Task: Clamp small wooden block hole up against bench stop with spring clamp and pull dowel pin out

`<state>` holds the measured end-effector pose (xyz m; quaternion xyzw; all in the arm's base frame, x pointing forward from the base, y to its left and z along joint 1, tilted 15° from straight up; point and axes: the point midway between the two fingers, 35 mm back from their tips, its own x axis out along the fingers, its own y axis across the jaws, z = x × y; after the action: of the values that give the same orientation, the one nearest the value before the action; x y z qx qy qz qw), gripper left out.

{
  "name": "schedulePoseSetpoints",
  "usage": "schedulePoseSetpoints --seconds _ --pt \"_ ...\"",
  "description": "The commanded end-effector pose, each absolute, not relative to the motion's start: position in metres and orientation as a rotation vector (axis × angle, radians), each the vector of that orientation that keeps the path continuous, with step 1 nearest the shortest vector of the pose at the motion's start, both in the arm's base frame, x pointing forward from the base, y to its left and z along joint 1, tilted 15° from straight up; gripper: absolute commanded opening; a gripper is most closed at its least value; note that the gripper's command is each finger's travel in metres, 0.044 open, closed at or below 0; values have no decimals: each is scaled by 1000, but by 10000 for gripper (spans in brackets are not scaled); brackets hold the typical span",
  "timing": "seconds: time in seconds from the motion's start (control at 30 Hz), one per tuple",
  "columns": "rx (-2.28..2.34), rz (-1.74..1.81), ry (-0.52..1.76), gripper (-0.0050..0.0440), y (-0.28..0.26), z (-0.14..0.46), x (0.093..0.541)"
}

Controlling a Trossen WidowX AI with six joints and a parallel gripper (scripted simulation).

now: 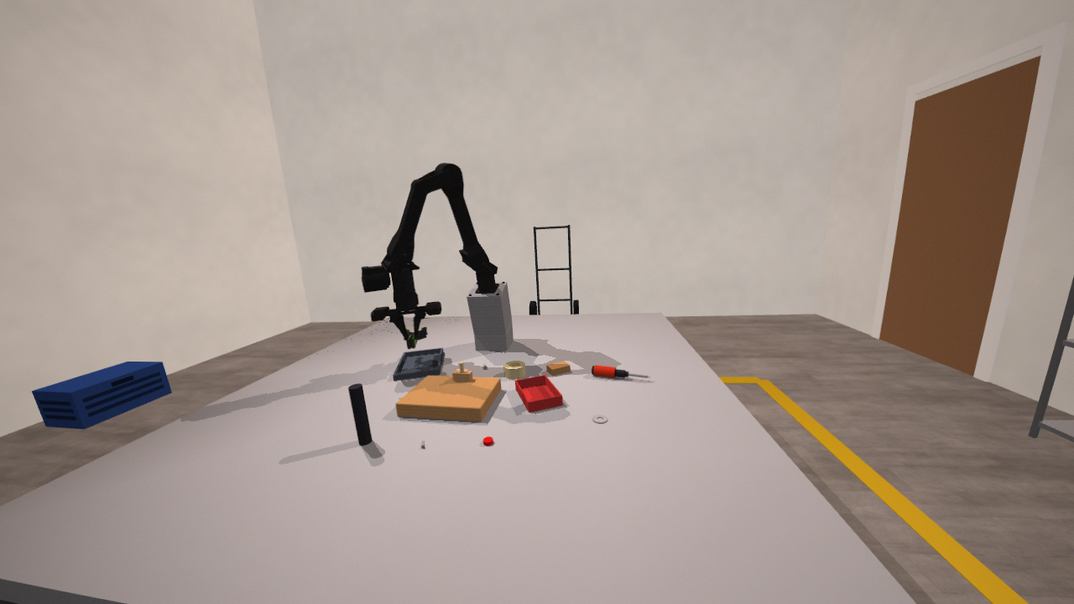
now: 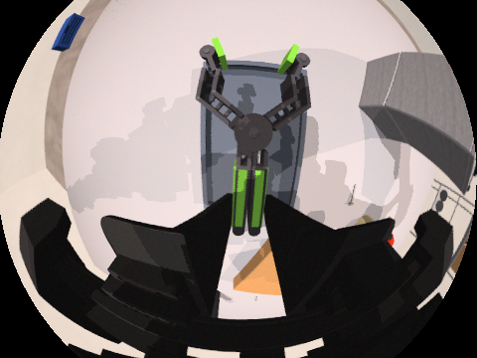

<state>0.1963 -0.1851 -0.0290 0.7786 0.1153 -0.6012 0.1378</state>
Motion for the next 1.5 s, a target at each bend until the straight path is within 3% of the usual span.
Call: schedulePoseSetpoints --seconds 0.0,1.47 --pt "2252 -1725 327 0 -186 -24 197" --pt "2252 -1726 326 0 -183 -1 188"
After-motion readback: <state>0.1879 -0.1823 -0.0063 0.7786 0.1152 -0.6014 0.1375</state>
